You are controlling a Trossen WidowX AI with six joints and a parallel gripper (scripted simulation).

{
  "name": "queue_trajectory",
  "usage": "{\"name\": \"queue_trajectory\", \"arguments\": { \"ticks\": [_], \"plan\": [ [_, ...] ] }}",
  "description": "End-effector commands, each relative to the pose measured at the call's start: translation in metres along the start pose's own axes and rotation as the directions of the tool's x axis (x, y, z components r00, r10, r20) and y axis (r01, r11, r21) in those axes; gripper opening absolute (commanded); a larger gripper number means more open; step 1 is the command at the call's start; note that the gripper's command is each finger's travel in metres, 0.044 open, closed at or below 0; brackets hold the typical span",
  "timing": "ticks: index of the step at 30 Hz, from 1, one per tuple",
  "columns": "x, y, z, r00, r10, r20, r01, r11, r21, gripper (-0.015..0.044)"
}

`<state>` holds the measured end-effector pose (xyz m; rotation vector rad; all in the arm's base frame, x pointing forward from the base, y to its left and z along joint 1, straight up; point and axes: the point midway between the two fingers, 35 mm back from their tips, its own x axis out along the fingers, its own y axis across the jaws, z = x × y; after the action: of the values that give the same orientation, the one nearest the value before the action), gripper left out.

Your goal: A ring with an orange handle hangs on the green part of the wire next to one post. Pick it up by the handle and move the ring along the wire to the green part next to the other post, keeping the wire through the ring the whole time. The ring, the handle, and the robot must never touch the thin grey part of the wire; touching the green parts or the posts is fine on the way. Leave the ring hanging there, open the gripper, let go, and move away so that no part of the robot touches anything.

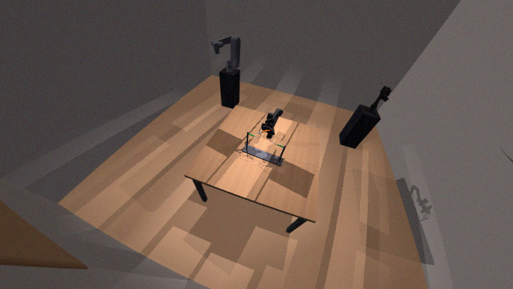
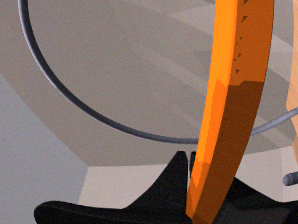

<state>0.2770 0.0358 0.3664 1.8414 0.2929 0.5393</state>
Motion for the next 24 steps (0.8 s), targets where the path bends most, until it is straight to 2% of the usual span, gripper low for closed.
{"name": "queue_trajectory", "arguments": {
  "ticks": [1, 24],
  "plan": [
    [0.000, -0.001, 0.000, 0.999, -0.033, -0.004, 0.033, 0.998, -0.044, -0.0150],
    [-0.001, -0.012, 0.001, 0.976, -0.215, 0.023, 0.212, 0.933, -0.290, -0.0150]
  ]
}}
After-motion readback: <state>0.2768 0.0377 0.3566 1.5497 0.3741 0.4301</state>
